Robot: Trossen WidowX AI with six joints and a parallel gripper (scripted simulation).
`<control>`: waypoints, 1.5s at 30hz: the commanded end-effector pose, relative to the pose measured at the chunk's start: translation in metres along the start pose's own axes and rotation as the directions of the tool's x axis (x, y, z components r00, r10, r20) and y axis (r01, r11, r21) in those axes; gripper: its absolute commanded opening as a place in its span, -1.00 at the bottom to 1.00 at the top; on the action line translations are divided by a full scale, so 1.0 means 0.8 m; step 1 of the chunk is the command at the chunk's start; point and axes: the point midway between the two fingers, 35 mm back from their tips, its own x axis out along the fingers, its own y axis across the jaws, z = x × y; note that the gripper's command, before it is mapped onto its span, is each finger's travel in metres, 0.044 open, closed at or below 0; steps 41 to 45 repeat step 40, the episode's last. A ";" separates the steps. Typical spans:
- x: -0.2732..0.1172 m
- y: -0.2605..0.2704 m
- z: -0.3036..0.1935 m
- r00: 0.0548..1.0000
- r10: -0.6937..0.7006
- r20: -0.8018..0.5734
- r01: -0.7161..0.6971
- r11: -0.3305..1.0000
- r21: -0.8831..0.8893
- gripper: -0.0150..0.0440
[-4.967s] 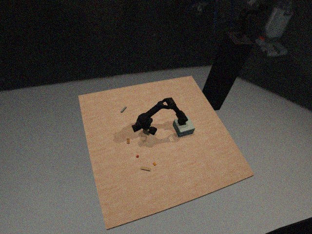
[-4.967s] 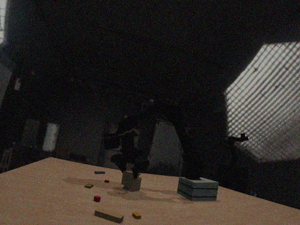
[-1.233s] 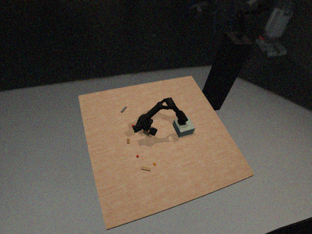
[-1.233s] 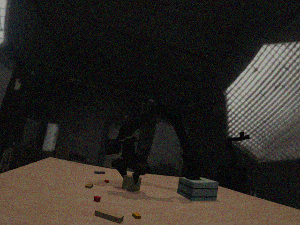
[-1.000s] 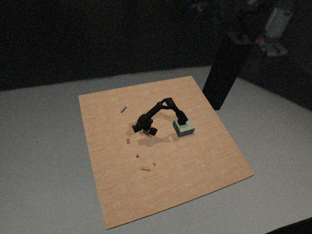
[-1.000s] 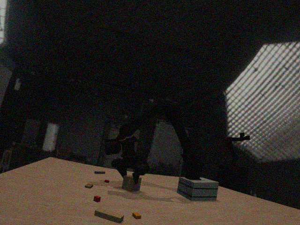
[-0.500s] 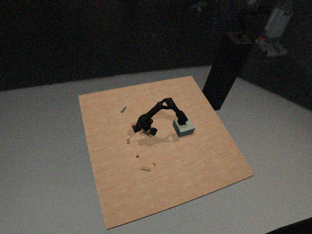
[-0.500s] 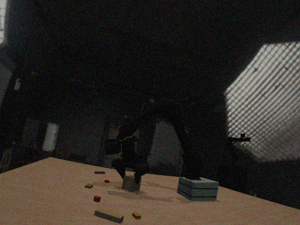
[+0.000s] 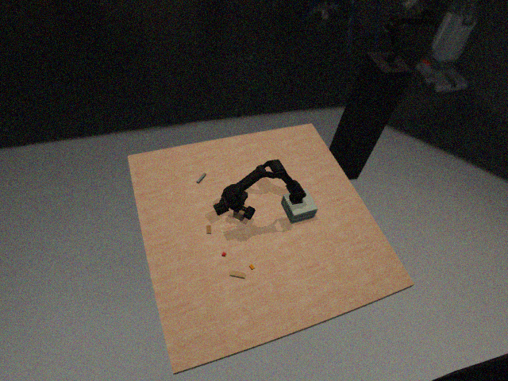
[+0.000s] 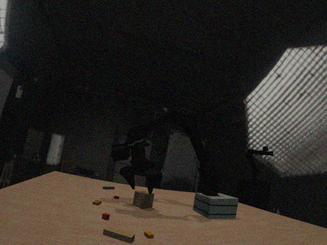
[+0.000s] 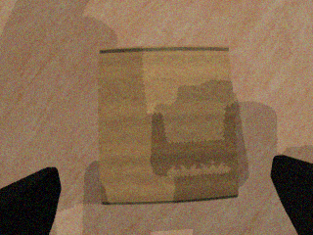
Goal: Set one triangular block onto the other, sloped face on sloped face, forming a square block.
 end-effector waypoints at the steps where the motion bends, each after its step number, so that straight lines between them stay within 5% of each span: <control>1: -0.071 -0.001 -0.001 1.000 0.009 -0.020 -0.009 1.000 0.005 1.00; 45: -0.085 -0.002 0.001 1.000 0.015 -0.021 -0.015 1.000 0.000 1.00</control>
